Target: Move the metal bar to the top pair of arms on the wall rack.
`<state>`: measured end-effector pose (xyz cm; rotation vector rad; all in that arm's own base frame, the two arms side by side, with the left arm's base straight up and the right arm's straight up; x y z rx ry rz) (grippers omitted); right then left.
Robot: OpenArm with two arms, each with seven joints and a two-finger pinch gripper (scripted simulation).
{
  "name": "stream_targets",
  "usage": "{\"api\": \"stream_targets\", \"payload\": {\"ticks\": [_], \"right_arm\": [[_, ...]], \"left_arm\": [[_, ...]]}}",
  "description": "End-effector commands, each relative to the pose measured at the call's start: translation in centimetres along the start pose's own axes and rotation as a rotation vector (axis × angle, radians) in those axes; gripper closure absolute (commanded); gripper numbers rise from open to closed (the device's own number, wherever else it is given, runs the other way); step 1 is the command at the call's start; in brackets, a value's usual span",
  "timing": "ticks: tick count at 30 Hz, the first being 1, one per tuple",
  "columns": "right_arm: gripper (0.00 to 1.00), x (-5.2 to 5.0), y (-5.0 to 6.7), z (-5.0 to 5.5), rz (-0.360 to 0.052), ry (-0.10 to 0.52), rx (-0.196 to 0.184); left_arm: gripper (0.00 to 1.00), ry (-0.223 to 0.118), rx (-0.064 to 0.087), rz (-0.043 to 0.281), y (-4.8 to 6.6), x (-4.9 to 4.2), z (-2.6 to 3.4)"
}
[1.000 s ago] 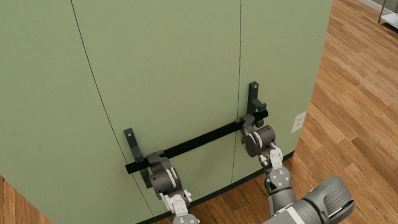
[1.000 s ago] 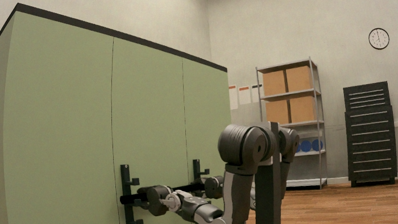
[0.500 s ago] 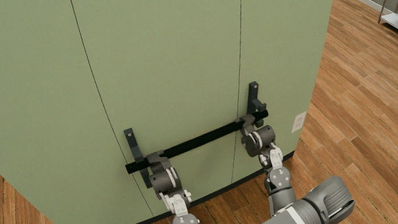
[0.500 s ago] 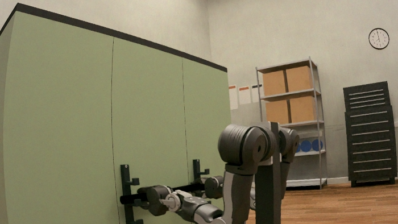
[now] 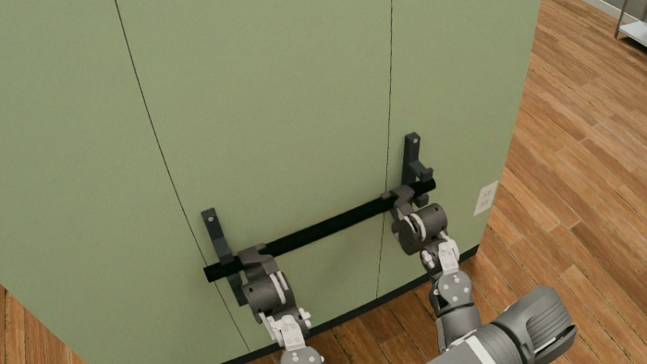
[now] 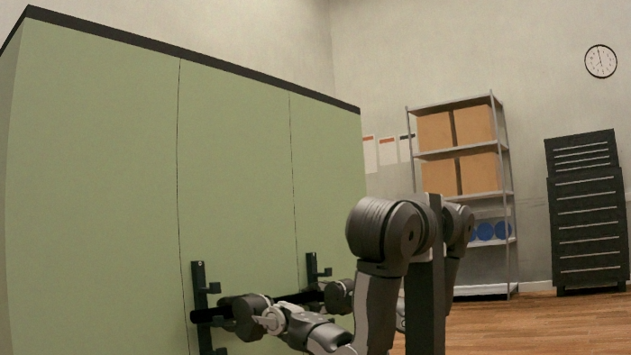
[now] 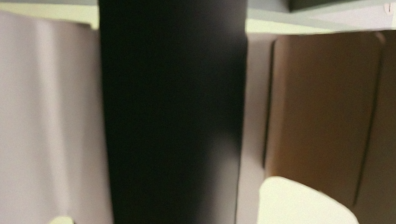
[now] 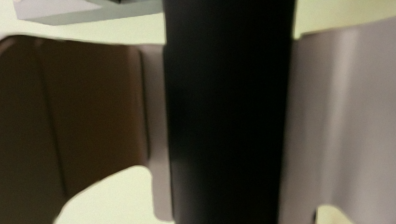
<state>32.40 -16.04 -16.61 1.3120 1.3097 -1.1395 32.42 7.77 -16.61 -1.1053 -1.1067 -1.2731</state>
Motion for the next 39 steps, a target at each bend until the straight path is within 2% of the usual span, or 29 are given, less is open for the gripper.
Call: {"api": "stream_targets", "payload": {"ticks": [1,9,26,39], "right_arm": [[1.0,-0.1,0.1,0.0,0.007,-0.002,0.002],[1.0,-0.1,0.2,0.0,0.007,-0.002,0.002],[1.0,-0.9,0.2,-0.1,0.007,-0.002,0.002],[1.0,-2.2,0.2,-0.3,0.007,-0.002,0.002]], "left_arm": [[1.0,0.0,0.0,-0.006,0.1,0.09,0.07],[1.0,0.0,0.0,-0.006,0.2,0.09,0.07],[1.0,0.0,0.0,-0.006,0.2,0.91,0.18],[1.0,0.0,0.0,-0.006,0.2,2.11,0.35]]}}
Point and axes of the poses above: on each arm, the point where the finger pads meet when closed, its own y axis out along the fingers, its own x axis across the jaws, z = x × y, the point moved 10 cm from there along -y, back along the fingers, and after that the axes turned 8 degrees about y, right-handed, at the moved point
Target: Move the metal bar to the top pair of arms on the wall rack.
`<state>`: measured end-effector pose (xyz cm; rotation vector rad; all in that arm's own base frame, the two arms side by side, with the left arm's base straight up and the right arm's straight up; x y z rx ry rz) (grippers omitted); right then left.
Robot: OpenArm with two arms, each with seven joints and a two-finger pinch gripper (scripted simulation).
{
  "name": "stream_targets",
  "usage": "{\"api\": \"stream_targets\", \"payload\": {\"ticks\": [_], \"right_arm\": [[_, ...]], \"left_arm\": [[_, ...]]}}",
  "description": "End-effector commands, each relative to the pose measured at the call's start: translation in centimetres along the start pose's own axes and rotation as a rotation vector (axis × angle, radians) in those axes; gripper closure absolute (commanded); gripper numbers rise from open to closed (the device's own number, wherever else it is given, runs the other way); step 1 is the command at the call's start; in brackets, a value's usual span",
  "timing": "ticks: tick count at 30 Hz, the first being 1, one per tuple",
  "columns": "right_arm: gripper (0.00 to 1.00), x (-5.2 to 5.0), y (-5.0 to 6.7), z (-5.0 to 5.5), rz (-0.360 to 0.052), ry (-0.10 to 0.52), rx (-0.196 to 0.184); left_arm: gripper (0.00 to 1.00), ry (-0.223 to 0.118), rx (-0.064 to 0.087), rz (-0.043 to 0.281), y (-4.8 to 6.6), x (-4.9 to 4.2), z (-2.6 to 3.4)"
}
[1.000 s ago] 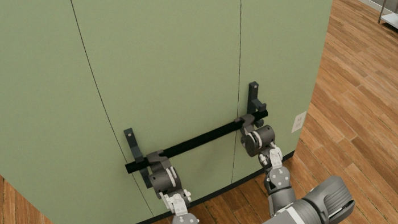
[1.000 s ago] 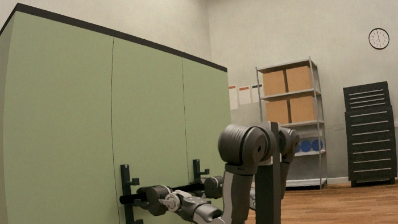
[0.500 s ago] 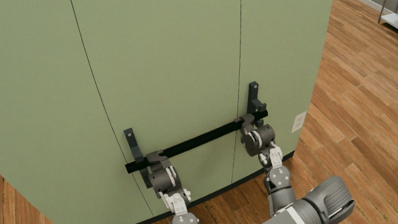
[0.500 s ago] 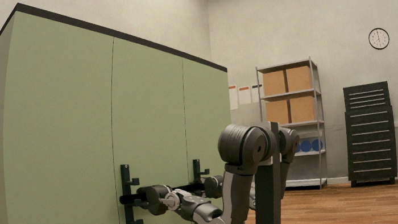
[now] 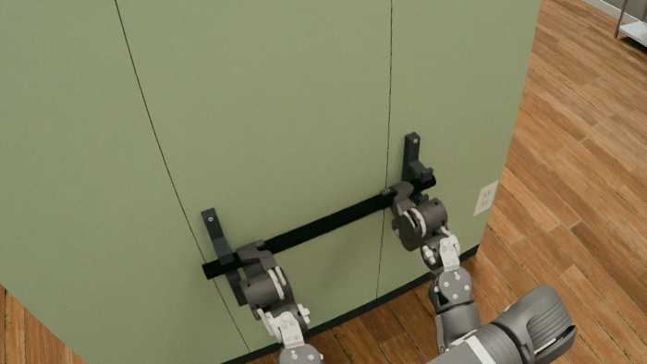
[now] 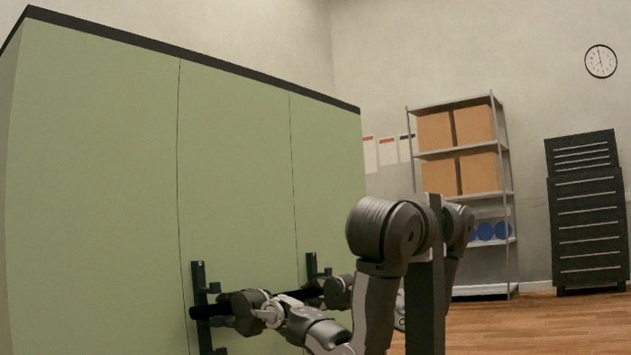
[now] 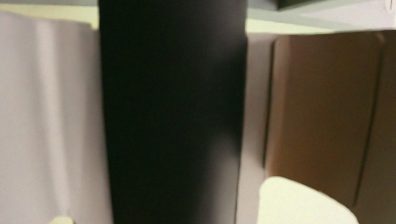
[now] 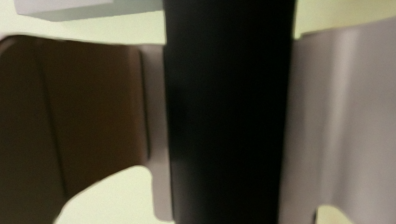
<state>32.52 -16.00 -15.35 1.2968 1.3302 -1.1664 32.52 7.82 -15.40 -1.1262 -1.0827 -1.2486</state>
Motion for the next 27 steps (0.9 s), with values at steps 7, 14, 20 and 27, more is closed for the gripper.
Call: {"api": "stream_targets", "payload": {"ticks": [7,14,20,27], "right_arm": [[1.0,-1.3,0.0,-0.1,0.039,0.001,-0.003],[1.0,-1.8,0.0,-0.2,0.039,0.001,-0.003],[1.0,-2.2,0.0,-0.2,0.039,0.001,-0.003],[1.0,-2.2,-0.6,-0.2,0.039,0.001,-0.003]], "left_arm": [[1.0,0.003,0.006,-0.04,0.0,1.34,0.18],[1.0,0.003,0.006,-0.04,0.0,1.89,0.25],[1.0,0.003,0.006,-0.04,0.0,2.28,0.29],[1.0,0.003,0.006,-0.04,-0.6,2.3,0.29]]}}
Point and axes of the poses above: on each arm, the point where the finger pads meet when closed, its own y axis out along the fingers, its own x axis across the jaws, z = x × y, the point moved 10 cm from there along -y, back along the fingers, and after that the axes turned 8 degrees about y, right-handed, at the moved point
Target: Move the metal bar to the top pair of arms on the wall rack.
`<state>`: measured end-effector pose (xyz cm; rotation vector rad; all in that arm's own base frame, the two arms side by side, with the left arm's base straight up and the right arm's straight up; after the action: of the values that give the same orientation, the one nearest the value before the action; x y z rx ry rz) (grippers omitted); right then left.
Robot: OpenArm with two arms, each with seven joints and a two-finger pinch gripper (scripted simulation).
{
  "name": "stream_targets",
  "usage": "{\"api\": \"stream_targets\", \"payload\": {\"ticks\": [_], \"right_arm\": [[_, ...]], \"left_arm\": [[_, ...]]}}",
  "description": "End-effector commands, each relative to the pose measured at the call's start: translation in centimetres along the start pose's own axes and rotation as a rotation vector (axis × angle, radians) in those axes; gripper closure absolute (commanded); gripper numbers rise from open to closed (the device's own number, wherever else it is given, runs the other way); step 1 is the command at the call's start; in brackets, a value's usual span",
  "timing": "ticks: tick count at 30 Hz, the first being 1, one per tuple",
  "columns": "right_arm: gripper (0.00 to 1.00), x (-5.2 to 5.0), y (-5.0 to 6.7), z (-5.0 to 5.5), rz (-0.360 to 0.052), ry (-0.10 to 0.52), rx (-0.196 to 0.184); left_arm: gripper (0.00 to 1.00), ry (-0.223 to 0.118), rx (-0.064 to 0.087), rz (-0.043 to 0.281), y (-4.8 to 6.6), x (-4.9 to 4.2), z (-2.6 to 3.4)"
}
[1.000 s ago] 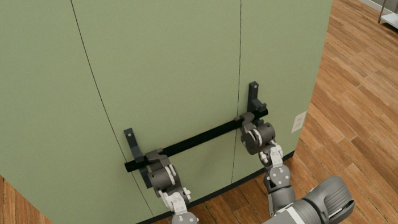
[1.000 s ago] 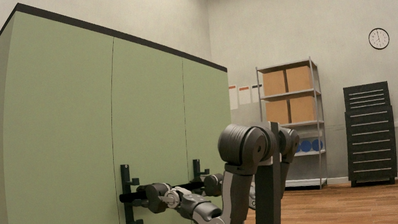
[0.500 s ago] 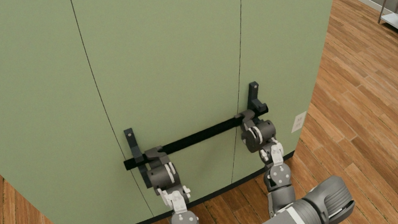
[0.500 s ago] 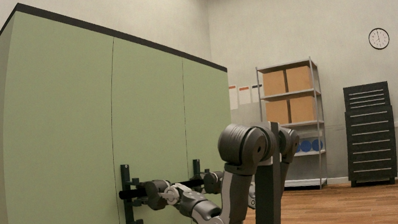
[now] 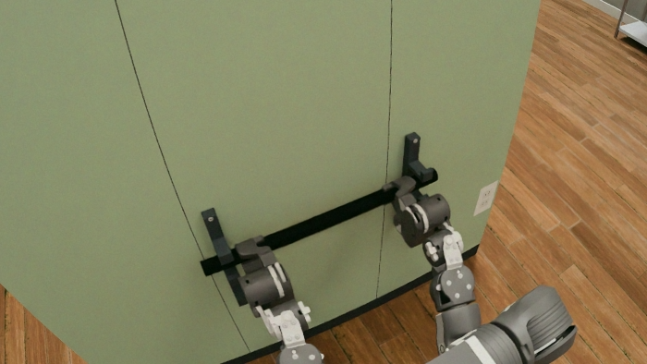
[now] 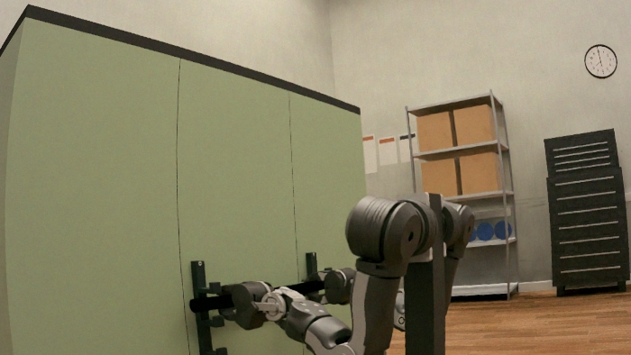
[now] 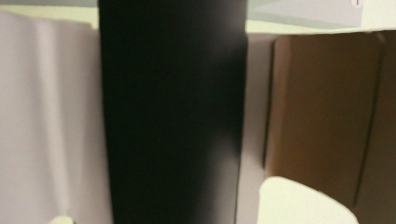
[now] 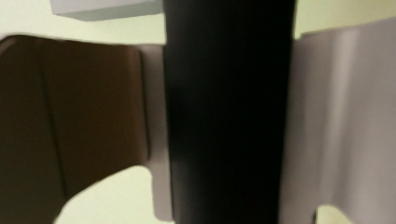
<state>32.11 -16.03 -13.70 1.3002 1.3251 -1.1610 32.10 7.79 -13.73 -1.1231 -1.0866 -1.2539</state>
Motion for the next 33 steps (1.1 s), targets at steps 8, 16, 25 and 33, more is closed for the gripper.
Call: {"api": "stream_targets", "payload": {"ticks": [8,16,25,33], "right_arm": [[1.0,-0.6,-0.9,0.0,0.032,0.001,-0.003],[1.0,-0.6,-1.4,0.0,0.032,0.001,-0.003],[1.0,-0.5,-2.3,0.0,0.032,0.001,-0.003],[1.0,-0.5,-2.8,0.0,0.032,0.001,-0.003]], "left_arm": [[1.0,0.003,0.006,-0.034,-0.9,0.7,0.09],[1.0,0.003,0.006,-0.034,-1.4,0.67,0.08],[1.0,0.003,0.006,-0.034,-2.3,0.61,0.08],[1.0,0.003,0.006,-0.034,-2.8,0.59,0.07]]}}
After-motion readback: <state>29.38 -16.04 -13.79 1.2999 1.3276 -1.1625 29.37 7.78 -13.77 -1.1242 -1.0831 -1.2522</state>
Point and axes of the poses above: on each arm, the point where the finger pads meet when closed, its own y axis out along the fingers, its own x axis across the jaws, z = x × y, the point moved 10 cm from there along -y, back along the fingers, and after that the axes turned 8 degrees about y, right-handed, at the moved point
